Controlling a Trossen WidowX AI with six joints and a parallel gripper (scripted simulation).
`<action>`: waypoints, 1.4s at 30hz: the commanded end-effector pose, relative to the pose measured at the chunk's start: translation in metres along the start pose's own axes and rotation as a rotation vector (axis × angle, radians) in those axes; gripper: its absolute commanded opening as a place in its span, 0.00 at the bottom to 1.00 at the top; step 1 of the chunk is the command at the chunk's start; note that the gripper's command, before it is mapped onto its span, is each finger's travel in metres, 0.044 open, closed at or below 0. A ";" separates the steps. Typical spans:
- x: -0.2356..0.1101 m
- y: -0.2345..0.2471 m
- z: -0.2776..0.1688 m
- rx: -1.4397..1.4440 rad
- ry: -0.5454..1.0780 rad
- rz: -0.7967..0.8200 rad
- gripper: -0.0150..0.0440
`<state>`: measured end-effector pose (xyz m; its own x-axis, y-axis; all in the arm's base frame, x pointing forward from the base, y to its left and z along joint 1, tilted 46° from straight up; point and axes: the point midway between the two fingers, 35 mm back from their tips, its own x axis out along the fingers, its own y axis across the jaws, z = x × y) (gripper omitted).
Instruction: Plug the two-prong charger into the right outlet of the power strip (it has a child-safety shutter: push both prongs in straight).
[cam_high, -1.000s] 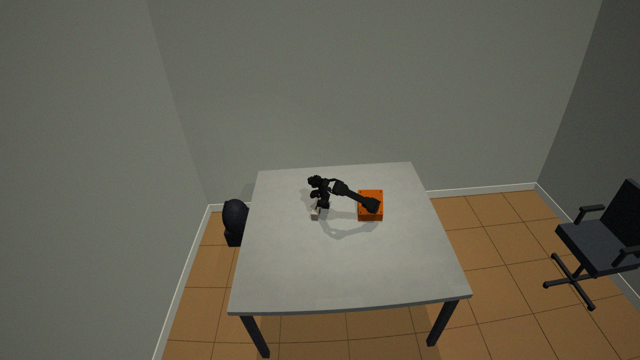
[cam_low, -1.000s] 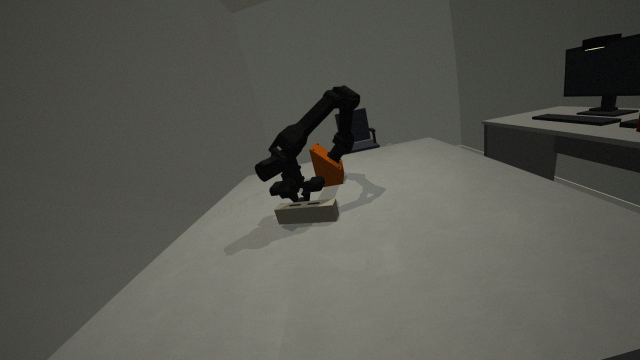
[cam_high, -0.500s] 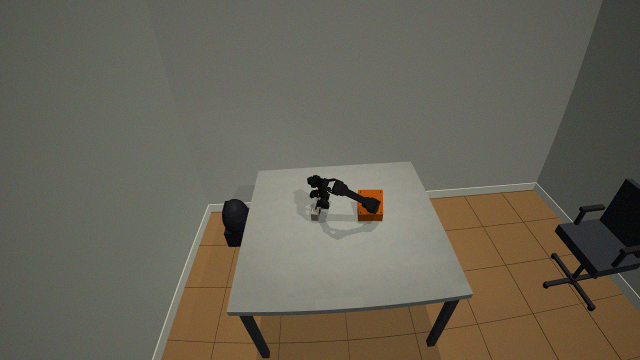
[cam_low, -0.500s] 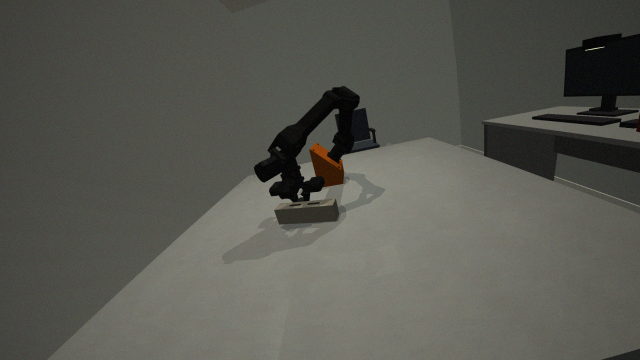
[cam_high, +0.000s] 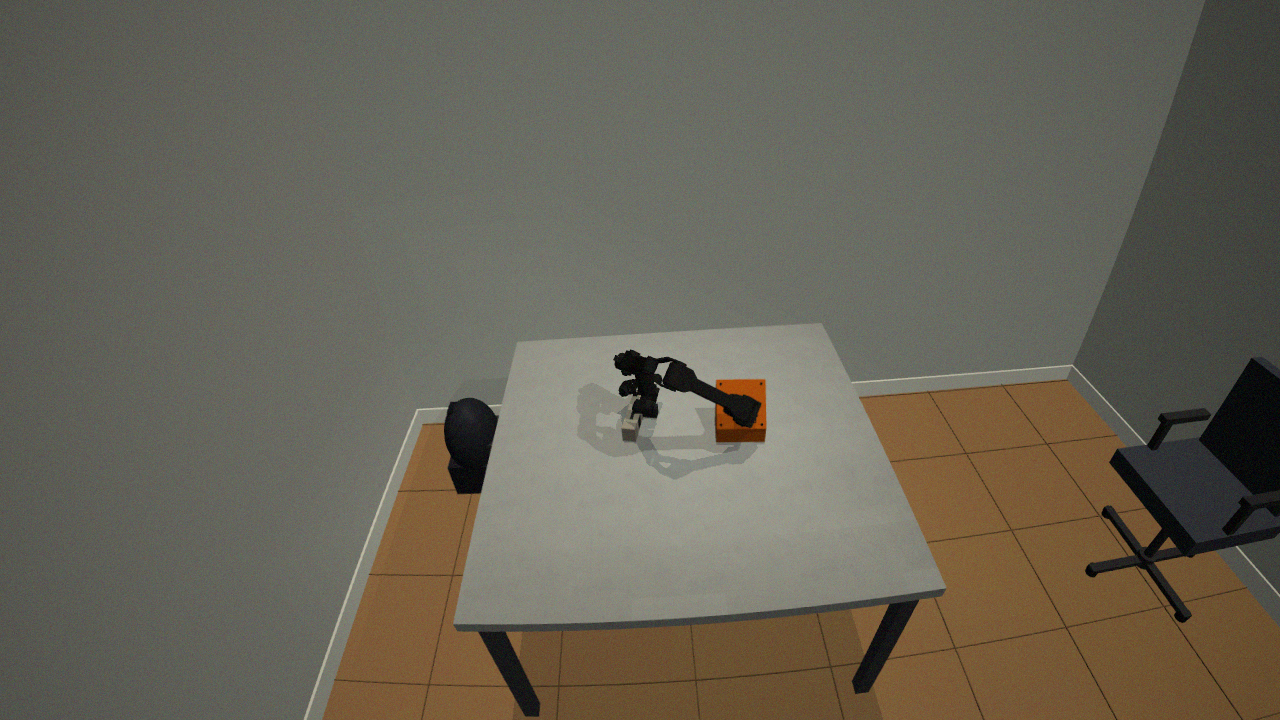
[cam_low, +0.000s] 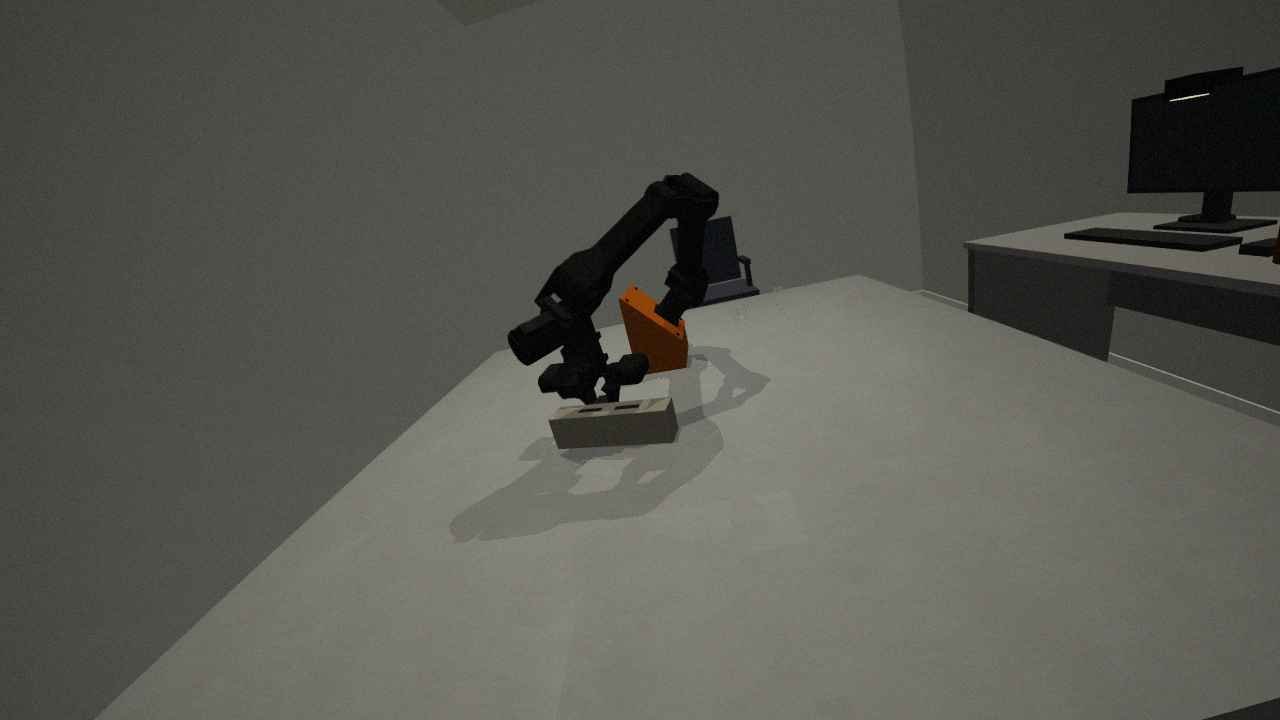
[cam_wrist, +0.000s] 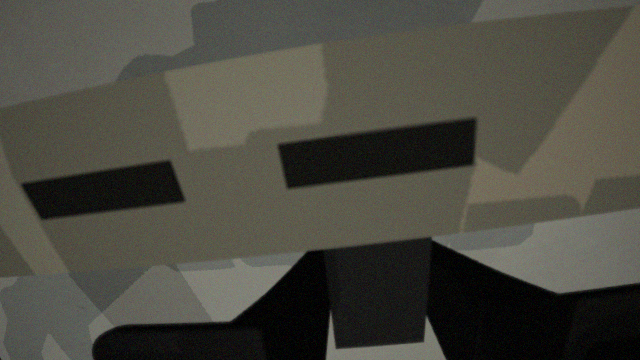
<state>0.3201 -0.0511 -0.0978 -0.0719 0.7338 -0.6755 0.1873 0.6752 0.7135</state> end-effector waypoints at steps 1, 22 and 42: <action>-0.002 0.001 0.015 -0.036 -0.040 -0.010 0.25; -0.001 0.001 0.012 -0.036 -0.040 -0.010 0.25; 0.001 0.001 0.010 -0.036 -0.040 -0.010 0.25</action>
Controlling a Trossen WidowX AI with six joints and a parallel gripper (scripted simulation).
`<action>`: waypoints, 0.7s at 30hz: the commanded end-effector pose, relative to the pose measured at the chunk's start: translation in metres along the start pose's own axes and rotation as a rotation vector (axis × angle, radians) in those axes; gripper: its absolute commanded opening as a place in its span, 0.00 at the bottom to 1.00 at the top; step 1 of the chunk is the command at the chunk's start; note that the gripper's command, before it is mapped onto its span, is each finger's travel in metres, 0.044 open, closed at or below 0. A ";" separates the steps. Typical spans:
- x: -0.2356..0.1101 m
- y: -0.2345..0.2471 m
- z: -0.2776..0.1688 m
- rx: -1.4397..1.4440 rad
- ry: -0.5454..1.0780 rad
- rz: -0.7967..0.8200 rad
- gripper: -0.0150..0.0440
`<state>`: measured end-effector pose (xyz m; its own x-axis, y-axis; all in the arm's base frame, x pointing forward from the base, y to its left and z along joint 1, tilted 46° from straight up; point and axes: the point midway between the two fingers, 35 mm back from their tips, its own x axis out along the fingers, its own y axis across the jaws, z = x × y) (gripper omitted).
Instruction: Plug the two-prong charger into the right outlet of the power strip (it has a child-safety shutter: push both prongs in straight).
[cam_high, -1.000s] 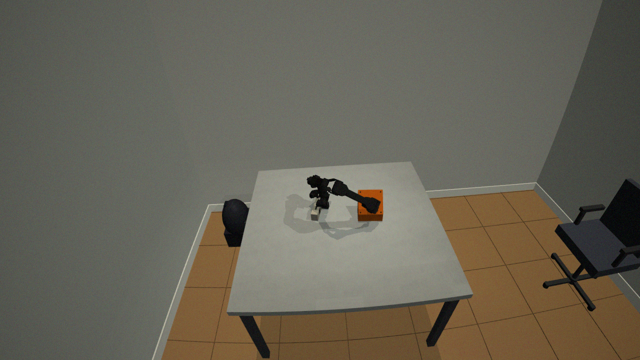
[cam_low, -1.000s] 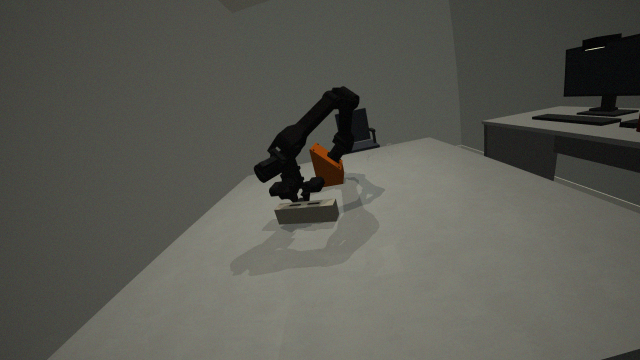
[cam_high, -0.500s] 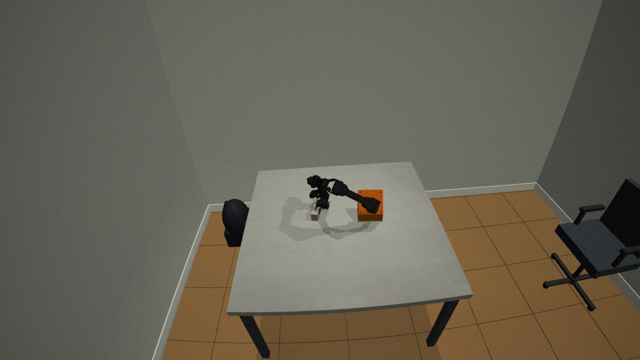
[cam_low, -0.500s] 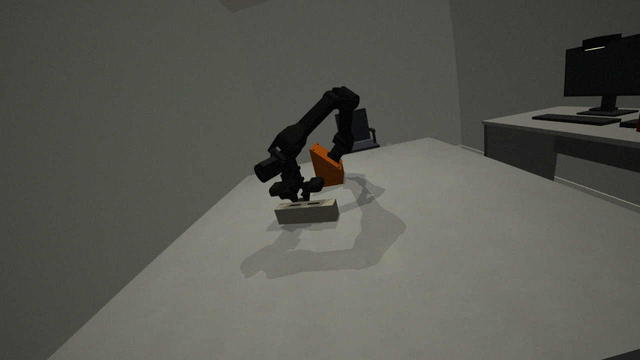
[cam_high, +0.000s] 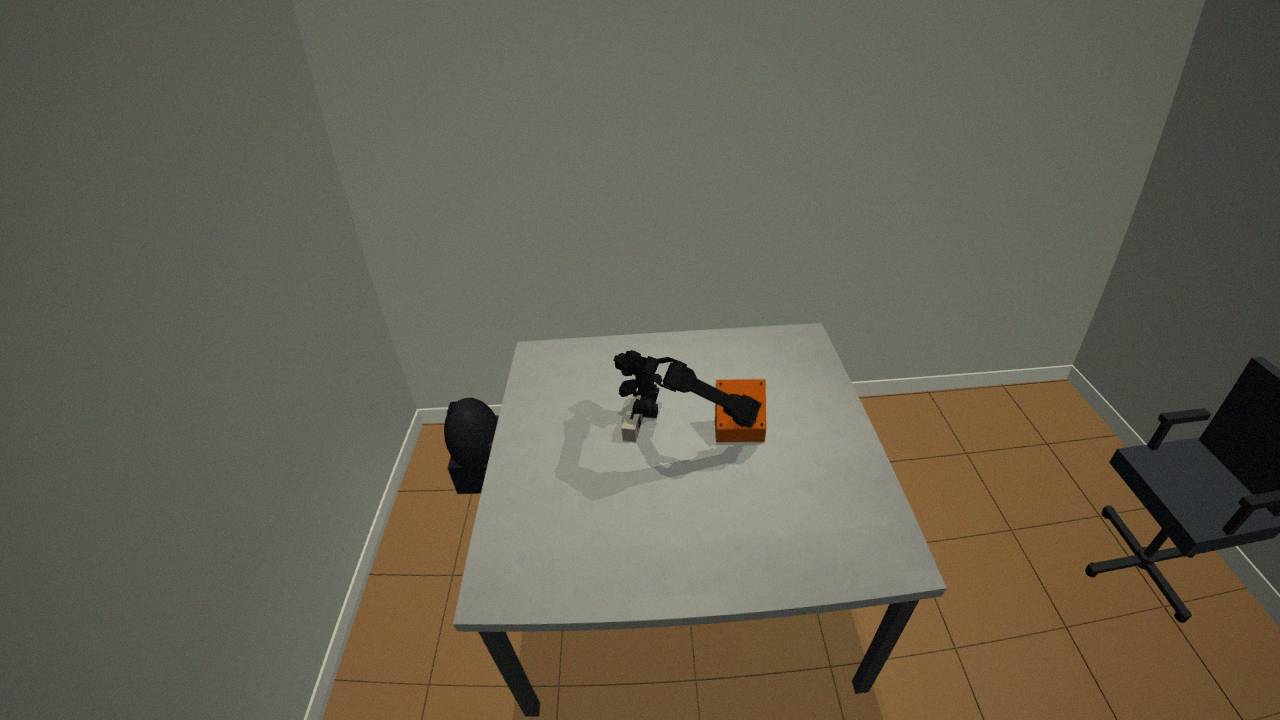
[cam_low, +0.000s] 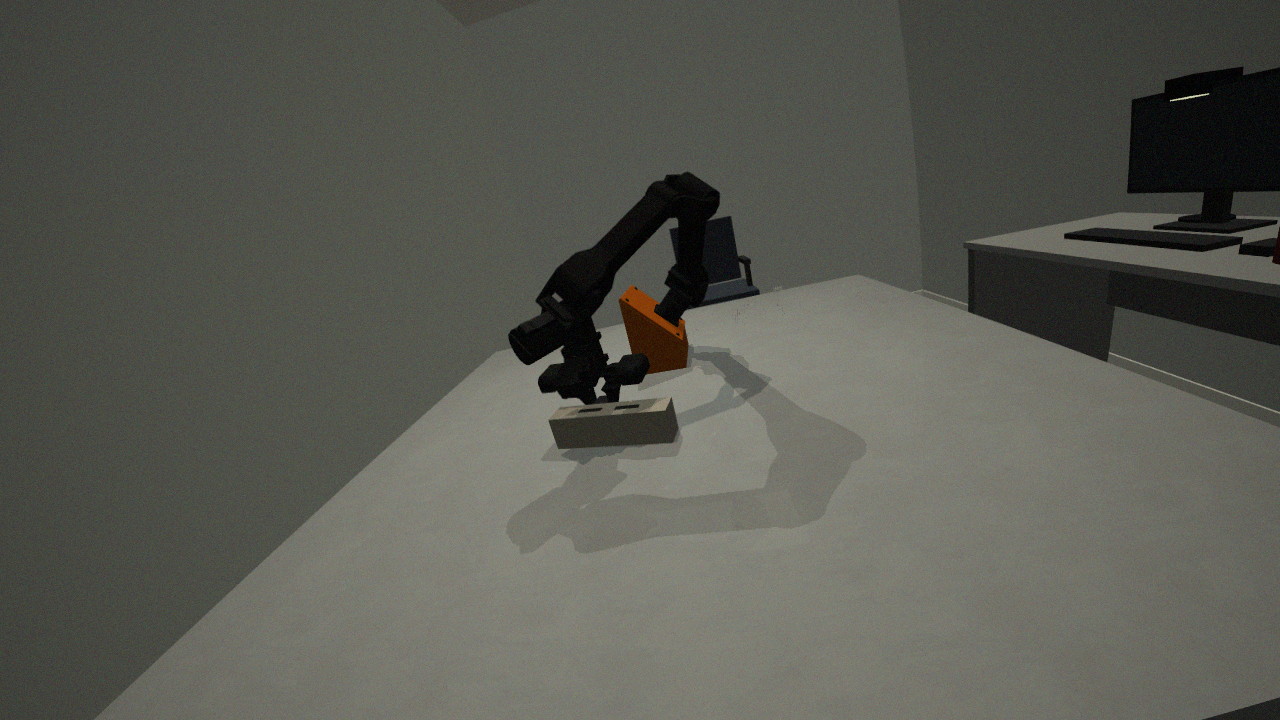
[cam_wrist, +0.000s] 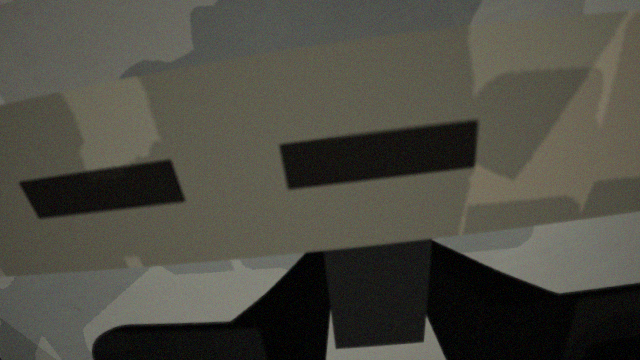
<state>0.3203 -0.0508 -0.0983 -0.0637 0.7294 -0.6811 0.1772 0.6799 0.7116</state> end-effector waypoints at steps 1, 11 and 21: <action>0.001 0.001 0.010 -0.026 -0.031 -0.005 0.25; 0.001 0.001 0.008 -0.026 -0.031 -0.005 0.25; 0.001 0.001 0.007 -0.026 -0.031 -0.005 0.25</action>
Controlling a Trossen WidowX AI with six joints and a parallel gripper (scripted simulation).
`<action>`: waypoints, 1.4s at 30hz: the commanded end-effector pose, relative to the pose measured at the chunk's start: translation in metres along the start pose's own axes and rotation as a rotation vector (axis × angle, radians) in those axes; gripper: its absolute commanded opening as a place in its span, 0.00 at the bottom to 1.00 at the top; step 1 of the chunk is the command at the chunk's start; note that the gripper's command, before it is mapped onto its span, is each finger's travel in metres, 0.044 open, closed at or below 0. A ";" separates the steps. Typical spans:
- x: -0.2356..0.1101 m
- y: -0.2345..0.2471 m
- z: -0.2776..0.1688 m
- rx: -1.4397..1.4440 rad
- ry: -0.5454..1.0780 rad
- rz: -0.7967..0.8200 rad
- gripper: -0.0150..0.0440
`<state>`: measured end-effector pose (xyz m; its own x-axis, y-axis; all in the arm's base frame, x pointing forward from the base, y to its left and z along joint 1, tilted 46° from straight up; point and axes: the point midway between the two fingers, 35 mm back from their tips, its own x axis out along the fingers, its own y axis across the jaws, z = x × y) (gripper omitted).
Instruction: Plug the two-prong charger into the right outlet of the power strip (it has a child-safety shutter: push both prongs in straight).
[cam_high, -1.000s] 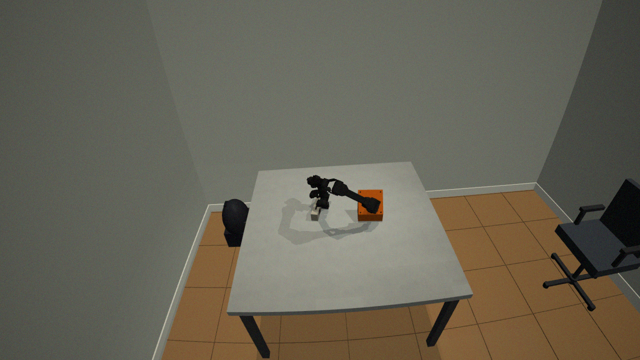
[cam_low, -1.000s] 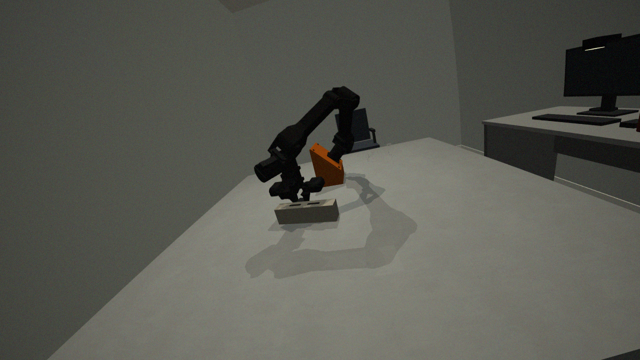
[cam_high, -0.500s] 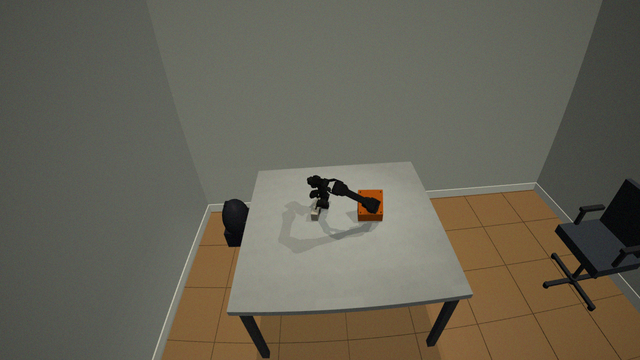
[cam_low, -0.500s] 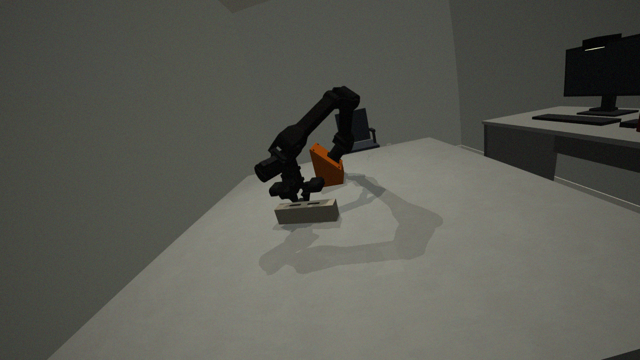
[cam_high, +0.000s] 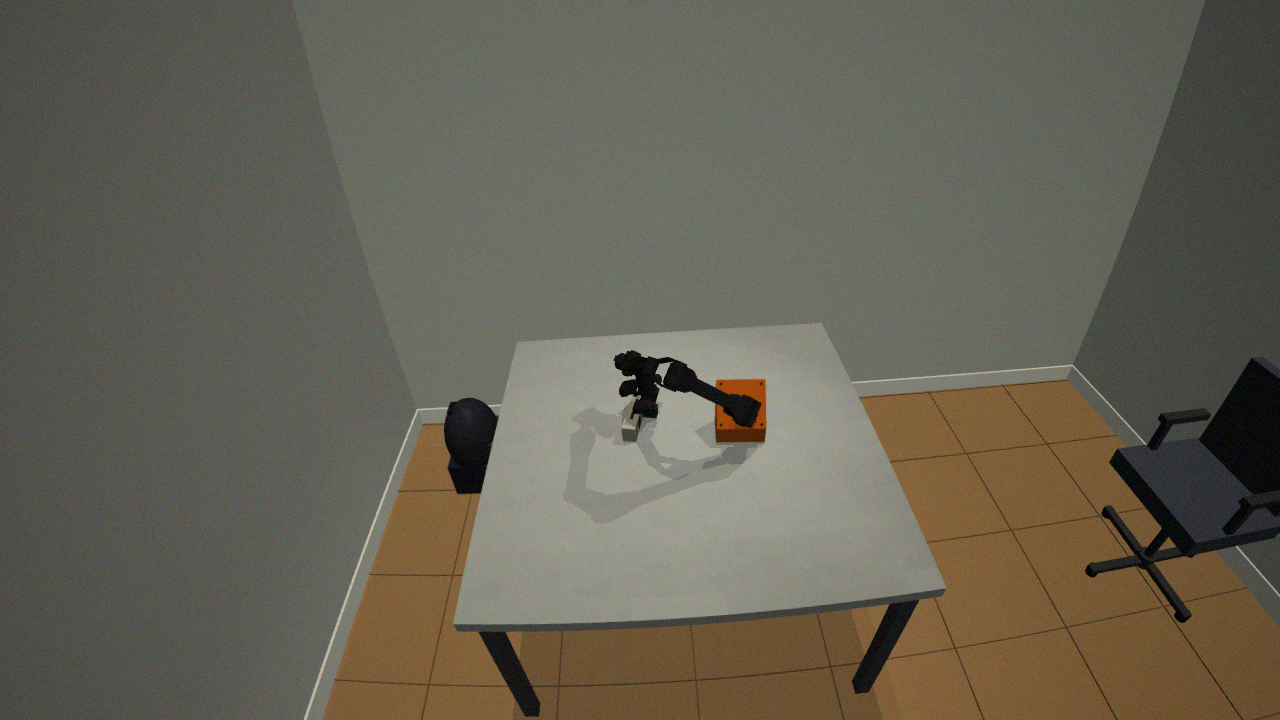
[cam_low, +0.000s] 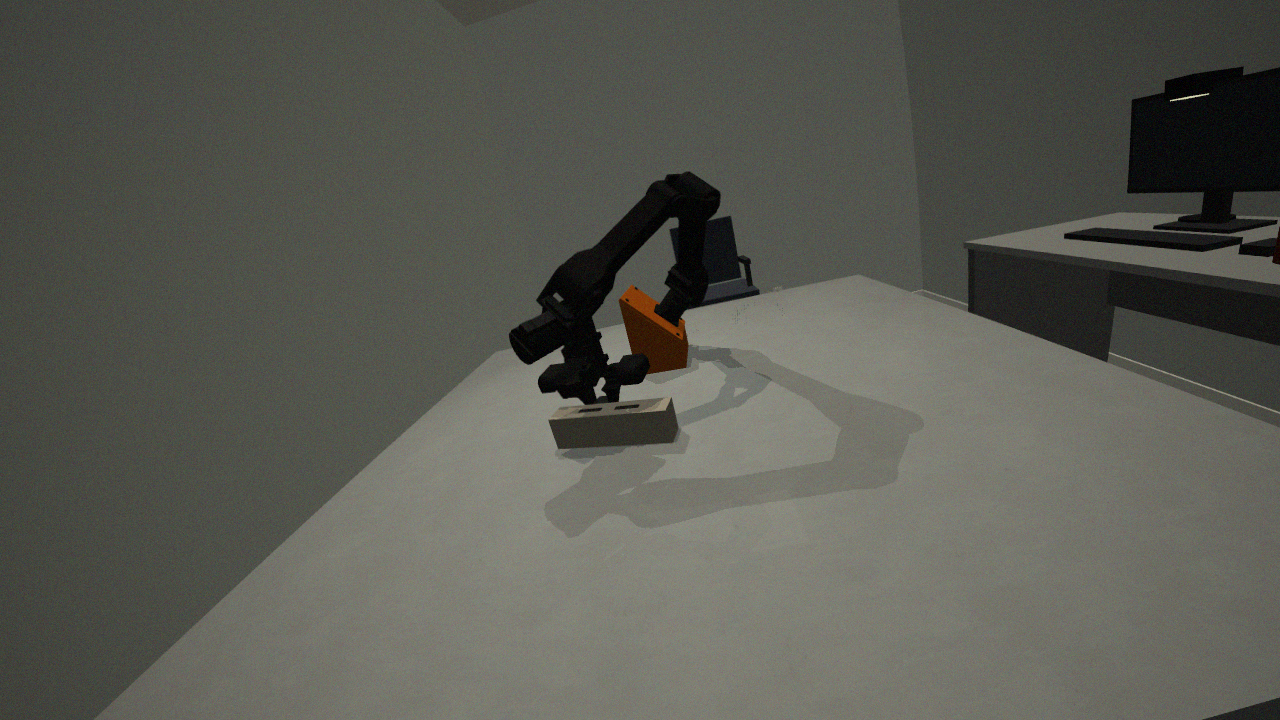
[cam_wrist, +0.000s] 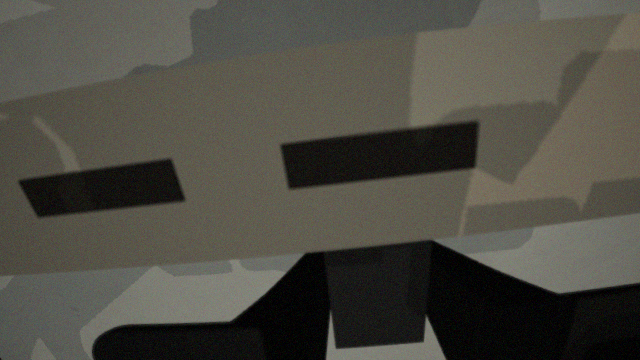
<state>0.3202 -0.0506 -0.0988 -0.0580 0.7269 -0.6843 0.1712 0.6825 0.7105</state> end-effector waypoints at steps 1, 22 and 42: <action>0.001 0.001 0.007 -0.020 -0.024 -0.002 0.25; -0.001 0.001 0.005 -0.020 -0.024 -0.002 0.25; -0.004 0.001 0.004 -0.020 -0.024 -0.002 0.25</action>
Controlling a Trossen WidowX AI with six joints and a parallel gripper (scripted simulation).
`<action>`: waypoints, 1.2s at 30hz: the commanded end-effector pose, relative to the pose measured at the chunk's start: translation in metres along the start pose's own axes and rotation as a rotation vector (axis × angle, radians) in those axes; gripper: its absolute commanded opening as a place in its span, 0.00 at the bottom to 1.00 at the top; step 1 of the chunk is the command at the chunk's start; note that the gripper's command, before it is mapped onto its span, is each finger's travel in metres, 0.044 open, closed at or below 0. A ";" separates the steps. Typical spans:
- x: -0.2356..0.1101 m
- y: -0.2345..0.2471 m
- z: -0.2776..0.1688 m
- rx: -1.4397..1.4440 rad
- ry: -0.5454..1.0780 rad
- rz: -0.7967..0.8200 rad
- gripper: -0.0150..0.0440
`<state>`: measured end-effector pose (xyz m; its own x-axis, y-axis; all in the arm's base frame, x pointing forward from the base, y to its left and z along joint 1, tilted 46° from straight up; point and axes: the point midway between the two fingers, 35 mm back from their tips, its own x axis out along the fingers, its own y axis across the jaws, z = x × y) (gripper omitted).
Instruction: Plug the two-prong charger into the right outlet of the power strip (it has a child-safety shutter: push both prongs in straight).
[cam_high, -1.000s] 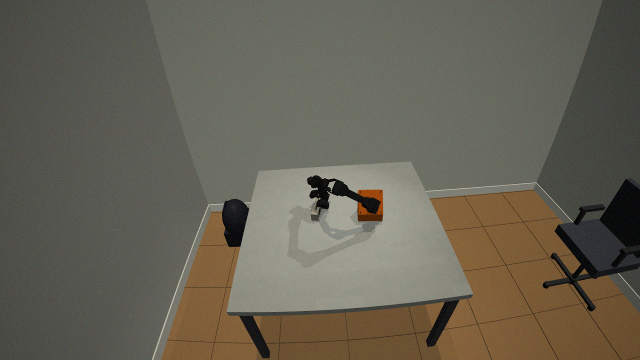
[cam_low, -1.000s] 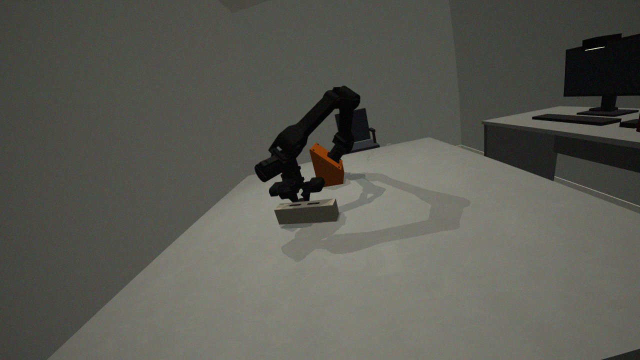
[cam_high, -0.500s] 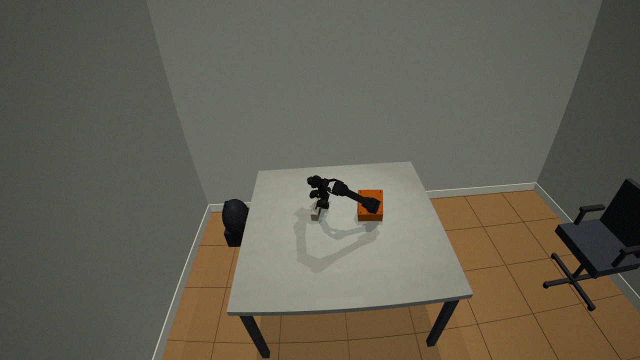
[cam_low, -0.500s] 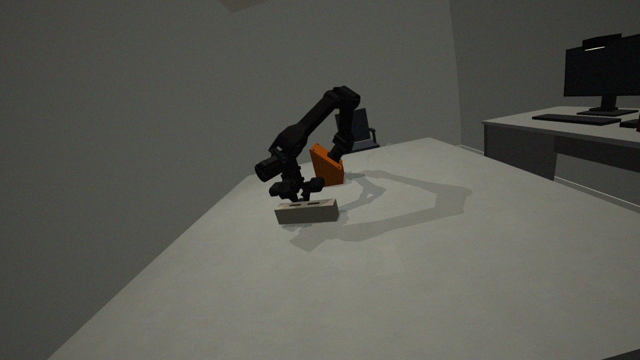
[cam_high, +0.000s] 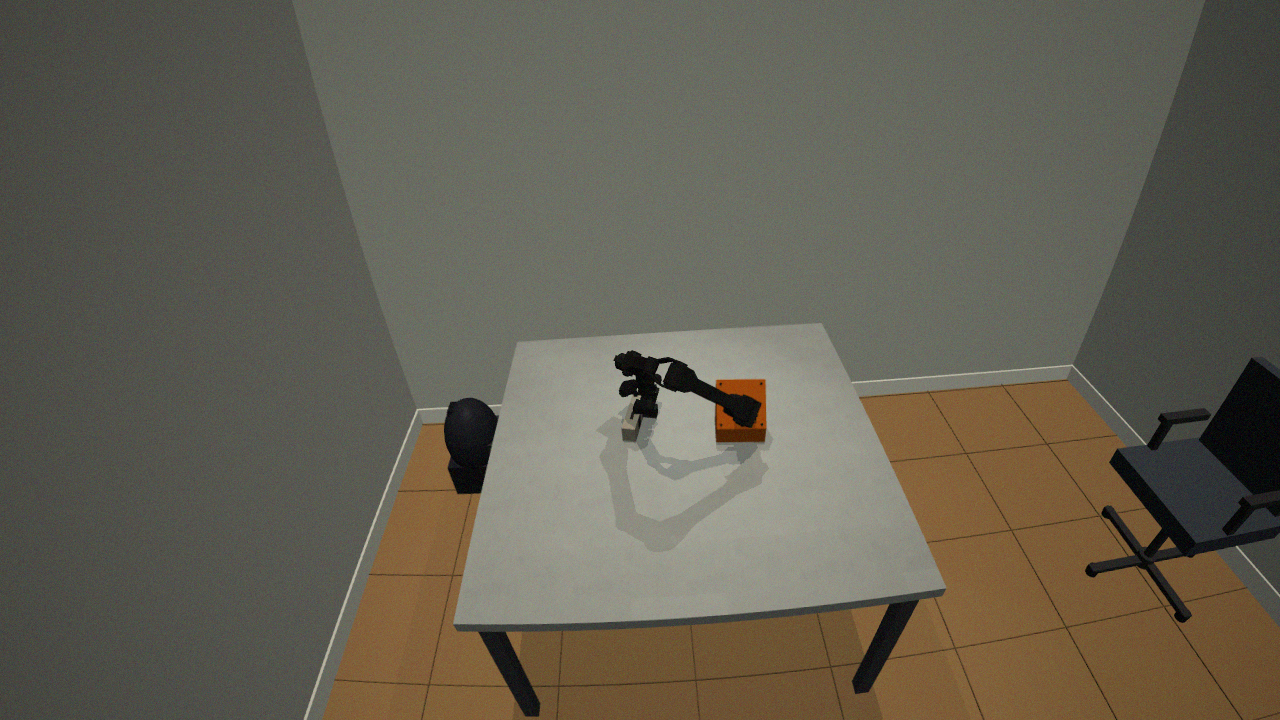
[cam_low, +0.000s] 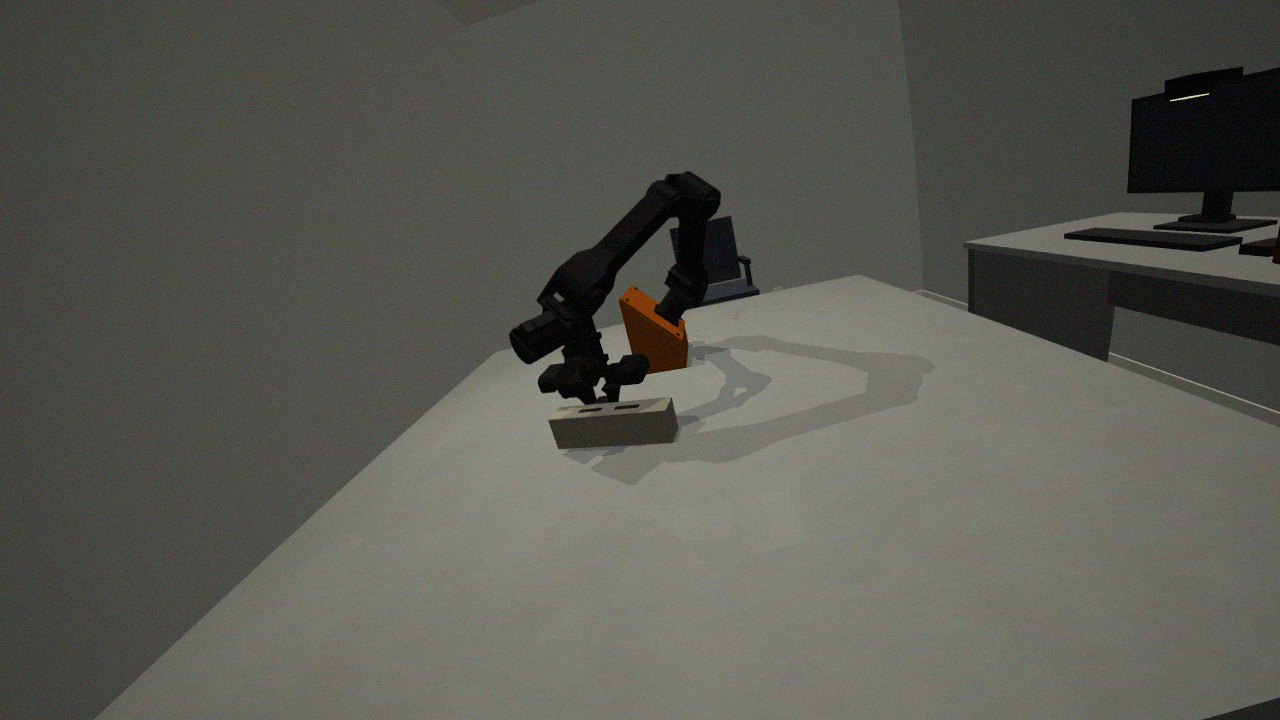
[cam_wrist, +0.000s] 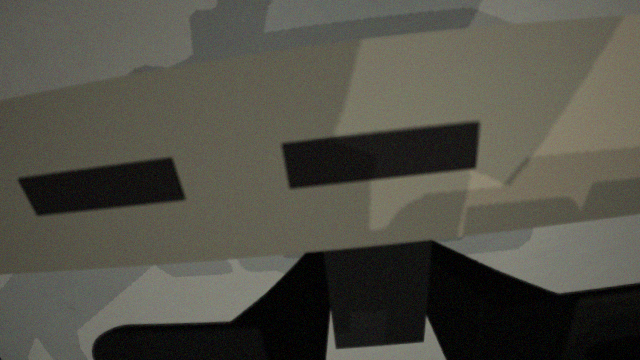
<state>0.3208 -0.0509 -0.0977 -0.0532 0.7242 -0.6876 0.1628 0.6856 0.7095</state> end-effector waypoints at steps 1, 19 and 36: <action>-0.003 0.000 0.004 -0.012 -0.019 0.001 0.25; -0.005 0.000 0.005 -0.012 -0.019 0.001 0.25; -0.005 0.001 0.007 -0.012 -0.019 0.001 0.25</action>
<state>0.3211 -0.0511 -0.0971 -0.0557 0.7253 -0.6862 0.1623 0.6847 0.7105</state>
